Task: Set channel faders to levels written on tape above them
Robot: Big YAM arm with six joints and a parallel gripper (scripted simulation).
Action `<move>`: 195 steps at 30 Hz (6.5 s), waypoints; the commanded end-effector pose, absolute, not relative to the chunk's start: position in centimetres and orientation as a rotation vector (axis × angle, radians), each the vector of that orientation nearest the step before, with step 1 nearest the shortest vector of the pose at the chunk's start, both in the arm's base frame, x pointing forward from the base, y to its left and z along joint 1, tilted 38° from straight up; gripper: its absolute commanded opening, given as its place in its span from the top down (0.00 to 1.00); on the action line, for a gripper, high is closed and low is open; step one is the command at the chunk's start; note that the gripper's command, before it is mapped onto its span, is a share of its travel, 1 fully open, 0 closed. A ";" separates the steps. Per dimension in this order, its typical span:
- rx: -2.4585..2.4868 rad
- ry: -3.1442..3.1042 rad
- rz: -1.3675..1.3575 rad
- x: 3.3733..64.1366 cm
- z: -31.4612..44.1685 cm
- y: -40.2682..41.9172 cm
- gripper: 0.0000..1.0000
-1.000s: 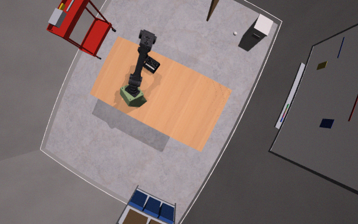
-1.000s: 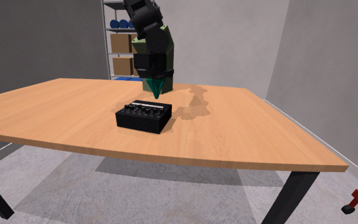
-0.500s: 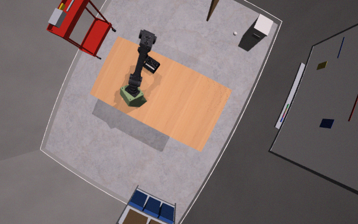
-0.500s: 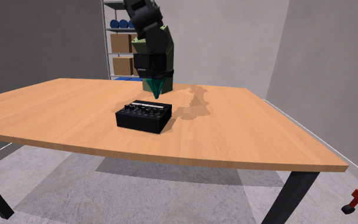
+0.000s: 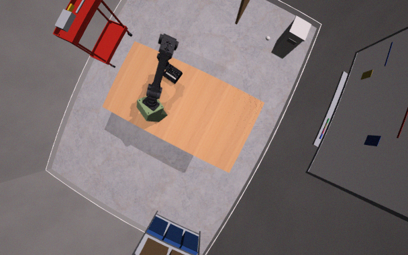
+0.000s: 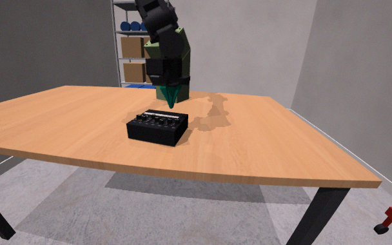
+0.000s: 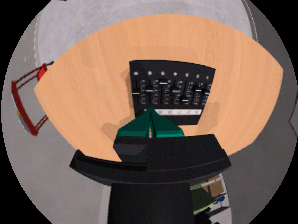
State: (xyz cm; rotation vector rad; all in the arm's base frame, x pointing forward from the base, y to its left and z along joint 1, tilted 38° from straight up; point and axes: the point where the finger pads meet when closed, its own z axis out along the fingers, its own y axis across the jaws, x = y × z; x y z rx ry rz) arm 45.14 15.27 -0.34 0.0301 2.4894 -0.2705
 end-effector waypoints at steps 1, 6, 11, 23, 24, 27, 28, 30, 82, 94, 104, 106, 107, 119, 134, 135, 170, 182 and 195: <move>0.069 2.477 -0.255 46.3 -0.4 15.2 1.00; 0.056 2.477 -0.259 46.5 -0.6 15.2 1.00; 0.042 2.479 -0.265 46.7 -0.9 15.1 1.00; 0.042 2.479 -0.265 47.1 -1.5 14.9 1.00; 0.041 2.480 -0.266 47.2 -1.6 14.9 1.00; 0.041 2.480 -0.266 47.3 -1.7 14.9 1.00; 0.041 2.481 -0.267 47.3 -1.8 14.8 1.00; 0.041 2.482 -0.268 47.3 -1.9 14.8 1.00; 0.038 2.485 -0.270 47.3 -2.1 14.8 1.00; 0.009 2.494 -0.272 45.9 -2.9 15.3 1.00; 0.009 2.491 -0.268 46.0 -2.8 15.6 1.00; 0.009 2.491 -0.268 46.0 -2.8 15.6 1.00; 0.009 2.491 -0.268 46.0 -2.8 15.6 1.00; 0.009 2.491 -0.268 46.0 -2.8 15.6 1.00; 0.009 2.491 -0.268 46.0 -2.8 15.6 1.00; 0.009 2.491 -0.268 46.0 -2.8 15.6 1.00; 0.009 2.491 -0.268 46.0 -2.8 15.6 1.00; 0.022 2.494 -0.267 45.6 -3.1 15.6 1.00; 0.025 2.494 -0.268 45.7 -3.1 15.5 1.00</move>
